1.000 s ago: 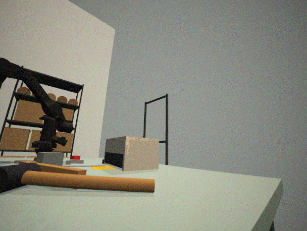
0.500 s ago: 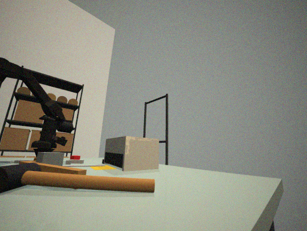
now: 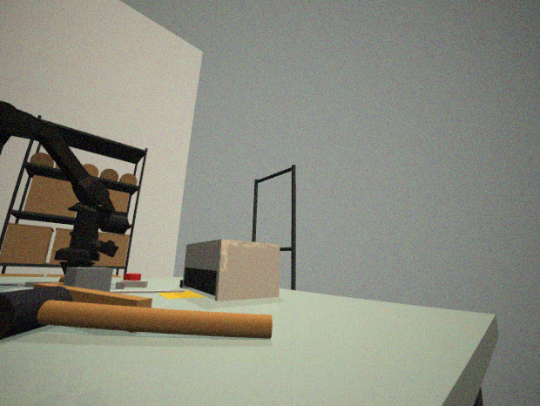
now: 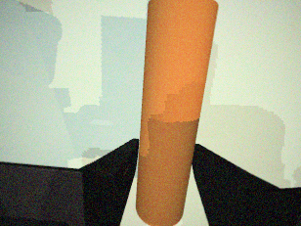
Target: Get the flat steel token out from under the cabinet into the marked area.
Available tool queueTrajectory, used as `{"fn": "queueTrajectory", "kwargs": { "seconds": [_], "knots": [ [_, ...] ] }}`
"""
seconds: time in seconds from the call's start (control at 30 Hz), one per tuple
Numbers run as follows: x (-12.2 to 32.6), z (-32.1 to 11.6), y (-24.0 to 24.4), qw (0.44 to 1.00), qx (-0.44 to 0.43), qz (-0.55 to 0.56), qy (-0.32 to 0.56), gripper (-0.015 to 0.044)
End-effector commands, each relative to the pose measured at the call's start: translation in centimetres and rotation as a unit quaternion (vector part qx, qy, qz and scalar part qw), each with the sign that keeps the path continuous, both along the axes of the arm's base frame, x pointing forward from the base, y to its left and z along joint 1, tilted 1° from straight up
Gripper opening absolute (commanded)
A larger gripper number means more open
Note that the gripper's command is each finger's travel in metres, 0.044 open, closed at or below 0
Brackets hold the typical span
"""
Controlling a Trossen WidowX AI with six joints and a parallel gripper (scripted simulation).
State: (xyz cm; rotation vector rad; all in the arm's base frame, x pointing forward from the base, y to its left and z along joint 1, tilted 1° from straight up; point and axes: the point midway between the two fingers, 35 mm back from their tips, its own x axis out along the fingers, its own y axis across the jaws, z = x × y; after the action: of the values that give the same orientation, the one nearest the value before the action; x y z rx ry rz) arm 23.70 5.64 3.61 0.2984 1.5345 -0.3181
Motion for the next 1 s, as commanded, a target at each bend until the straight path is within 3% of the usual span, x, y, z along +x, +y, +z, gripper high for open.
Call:
{"fn": "queueTrajectory", "kwargs": {
  "seconds": [0.0,0.17,0.3,0.97],
  "knots": [
    [0.0,0.0,0.0,1.0,0.0,0.0,0.0,0.0138],
    [0.0,0.0,0.0,1.0,0.0,0.0,0.0,0.0105],
    [0.0,0.0,0.0,1.0,0.0,0.0,0.0,0.0],
    [2.2,0.1,-0.8,1.0,0.001,0.0,-0.001,0.0]
  ]
}}
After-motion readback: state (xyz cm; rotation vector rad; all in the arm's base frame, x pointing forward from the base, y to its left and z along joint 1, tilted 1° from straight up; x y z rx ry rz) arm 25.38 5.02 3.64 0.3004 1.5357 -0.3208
